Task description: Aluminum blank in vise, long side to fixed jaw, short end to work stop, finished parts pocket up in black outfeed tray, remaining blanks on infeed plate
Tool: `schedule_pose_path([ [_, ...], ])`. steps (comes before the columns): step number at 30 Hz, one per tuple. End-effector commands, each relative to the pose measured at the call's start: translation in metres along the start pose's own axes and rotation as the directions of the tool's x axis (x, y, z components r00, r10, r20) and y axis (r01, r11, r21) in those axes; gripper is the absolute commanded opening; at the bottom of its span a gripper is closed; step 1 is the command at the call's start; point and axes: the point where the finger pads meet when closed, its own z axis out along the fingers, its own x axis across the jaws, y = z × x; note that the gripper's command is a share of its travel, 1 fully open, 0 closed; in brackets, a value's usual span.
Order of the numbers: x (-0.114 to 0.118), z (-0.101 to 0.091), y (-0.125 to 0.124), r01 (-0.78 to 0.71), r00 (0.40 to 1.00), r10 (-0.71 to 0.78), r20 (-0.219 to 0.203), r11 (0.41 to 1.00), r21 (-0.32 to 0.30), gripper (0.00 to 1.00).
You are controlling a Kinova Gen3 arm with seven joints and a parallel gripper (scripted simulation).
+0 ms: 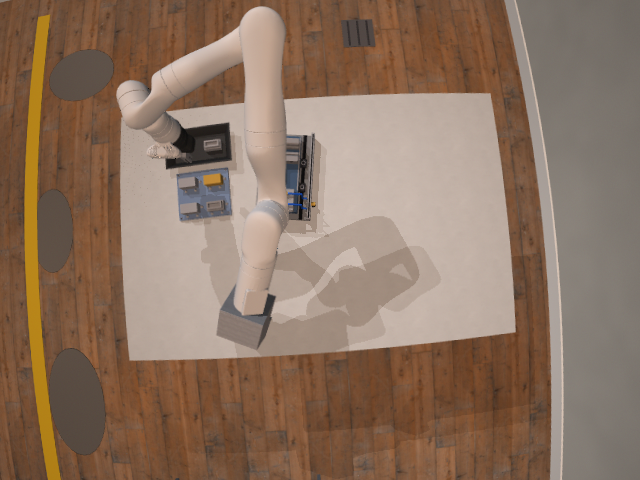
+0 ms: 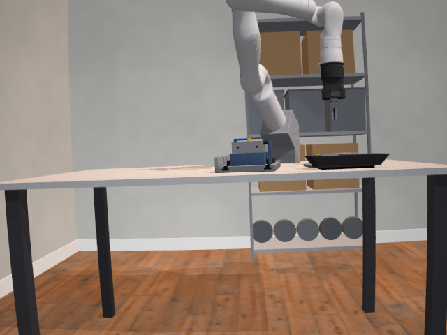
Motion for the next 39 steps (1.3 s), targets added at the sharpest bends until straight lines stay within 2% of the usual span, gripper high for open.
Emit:
schedule_pose_path([
  [1,-0.002,0.006,0.0,0.001,1.0,-0.001,0.006,1.0,0.001,0.0],
  [22,-0.003,0.042,-0.001,0.001,1.0,-0.001,0.006,1.0,0.001,0.0],
  [39,-0.003,0.049,-0.001,0.001,1.0,-0.001,0.006,1.0,0.001,0.0],
])
